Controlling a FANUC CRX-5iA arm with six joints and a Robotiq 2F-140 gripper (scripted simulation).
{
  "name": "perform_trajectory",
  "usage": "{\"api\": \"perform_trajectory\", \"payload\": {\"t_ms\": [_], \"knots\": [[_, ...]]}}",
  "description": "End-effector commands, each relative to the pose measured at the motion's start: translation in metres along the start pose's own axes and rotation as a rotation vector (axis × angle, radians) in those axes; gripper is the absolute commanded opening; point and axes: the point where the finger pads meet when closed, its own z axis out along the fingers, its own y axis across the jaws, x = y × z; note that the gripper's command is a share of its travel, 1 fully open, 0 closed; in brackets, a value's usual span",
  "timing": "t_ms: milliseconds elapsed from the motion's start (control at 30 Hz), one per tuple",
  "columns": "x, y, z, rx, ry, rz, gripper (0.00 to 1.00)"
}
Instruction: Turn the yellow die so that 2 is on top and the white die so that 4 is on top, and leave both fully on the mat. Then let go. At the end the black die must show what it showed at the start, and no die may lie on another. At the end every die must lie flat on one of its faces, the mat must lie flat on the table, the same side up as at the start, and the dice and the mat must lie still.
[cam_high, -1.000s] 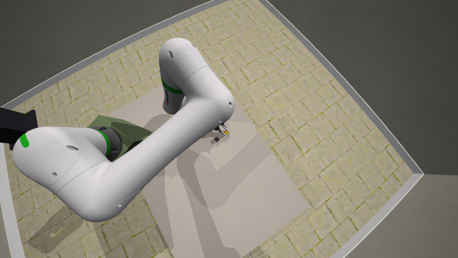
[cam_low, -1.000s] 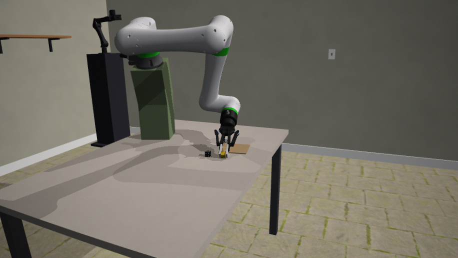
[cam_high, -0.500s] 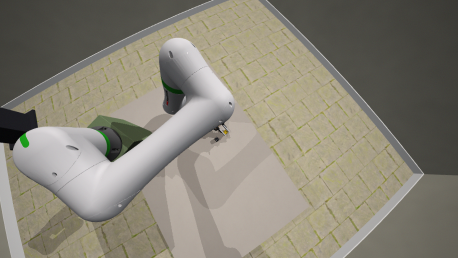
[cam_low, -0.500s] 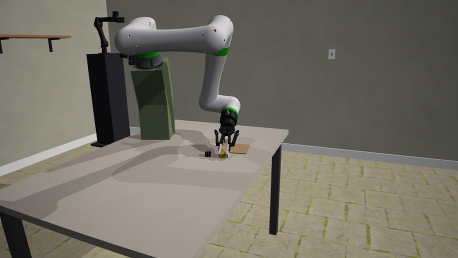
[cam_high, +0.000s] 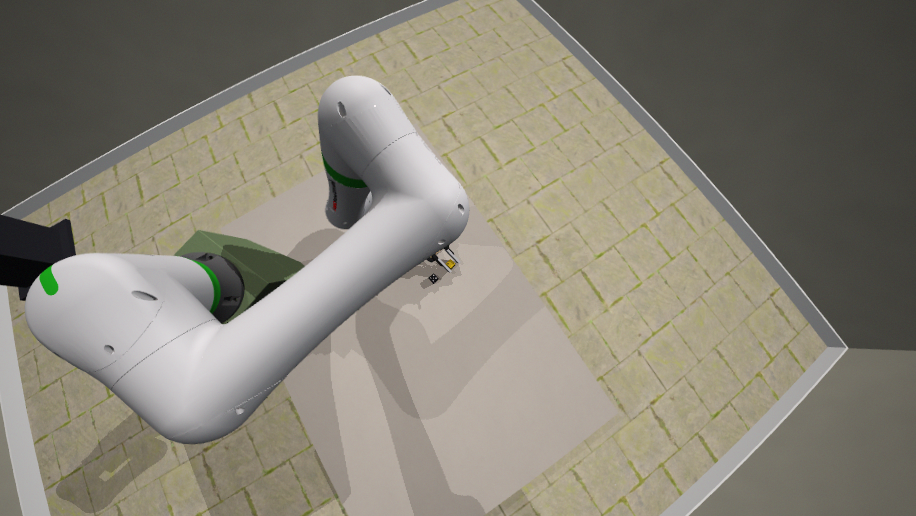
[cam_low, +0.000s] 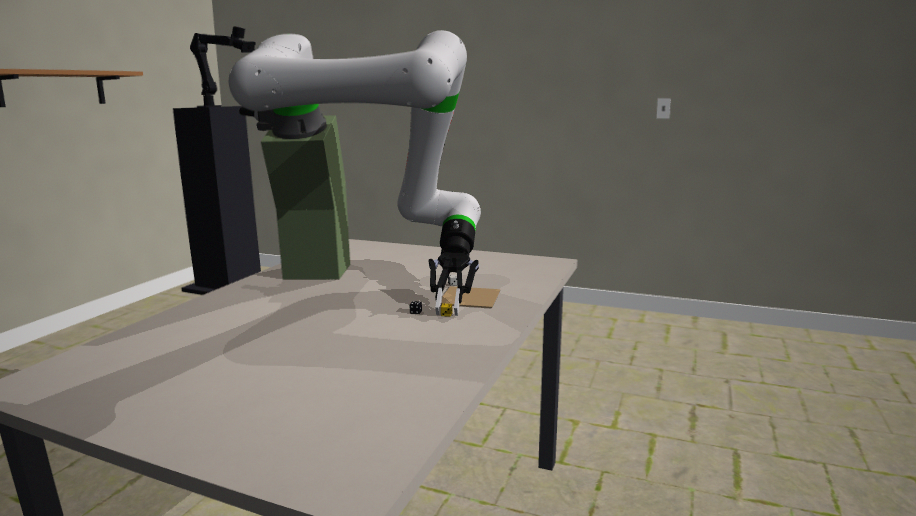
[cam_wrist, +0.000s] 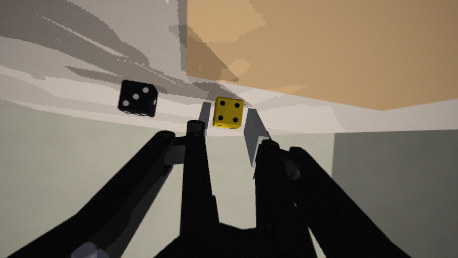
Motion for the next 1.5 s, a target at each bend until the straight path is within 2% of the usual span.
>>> {"api": "perform_trajectory", "payload": {"t_ms": [0,1167,1467], "knots": [[0.000,0.000,0.000,0.000,0.000,0.000,0.25],[0.000,0.000,0.000,0.000,0.000,0.000,0.25],[0.000,0.000,-0.014,0.000,0.000,0.000,0.25]]}}
